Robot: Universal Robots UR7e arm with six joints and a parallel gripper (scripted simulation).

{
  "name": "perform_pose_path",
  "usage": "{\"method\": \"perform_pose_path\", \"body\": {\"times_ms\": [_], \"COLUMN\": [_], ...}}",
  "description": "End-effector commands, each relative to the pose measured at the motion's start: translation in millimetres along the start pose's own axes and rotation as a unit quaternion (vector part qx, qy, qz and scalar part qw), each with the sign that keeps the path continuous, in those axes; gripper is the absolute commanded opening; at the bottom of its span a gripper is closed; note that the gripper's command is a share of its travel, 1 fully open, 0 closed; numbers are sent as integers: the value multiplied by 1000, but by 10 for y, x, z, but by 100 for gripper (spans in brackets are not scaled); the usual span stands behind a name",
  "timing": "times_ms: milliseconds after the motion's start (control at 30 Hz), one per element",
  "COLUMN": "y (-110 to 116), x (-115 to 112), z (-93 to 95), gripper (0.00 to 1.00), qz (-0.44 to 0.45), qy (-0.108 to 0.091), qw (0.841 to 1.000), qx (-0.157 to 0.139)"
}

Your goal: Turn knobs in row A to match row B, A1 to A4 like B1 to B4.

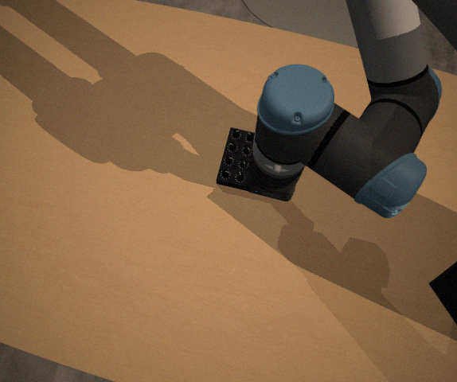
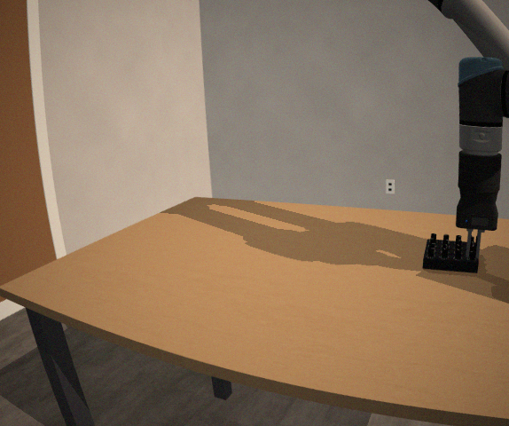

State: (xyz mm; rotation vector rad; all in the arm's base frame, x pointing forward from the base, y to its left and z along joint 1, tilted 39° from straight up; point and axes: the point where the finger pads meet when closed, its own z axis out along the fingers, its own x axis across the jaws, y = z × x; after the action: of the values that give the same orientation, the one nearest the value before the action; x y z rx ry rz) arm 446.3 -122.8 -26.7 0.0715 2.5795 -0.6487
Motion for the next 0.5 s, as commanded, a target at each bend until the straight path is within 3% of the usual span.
{"method": "perform_pose_path", "body": {"times_ms": [0,467], "y": [0,0], "x": [-2,-2], "z": [-3,-3], "gripper": [30,30], "qz": [-15,-31], "qy": [-1,-1], "qw": [1000,1000], "qx": [0,0]}}
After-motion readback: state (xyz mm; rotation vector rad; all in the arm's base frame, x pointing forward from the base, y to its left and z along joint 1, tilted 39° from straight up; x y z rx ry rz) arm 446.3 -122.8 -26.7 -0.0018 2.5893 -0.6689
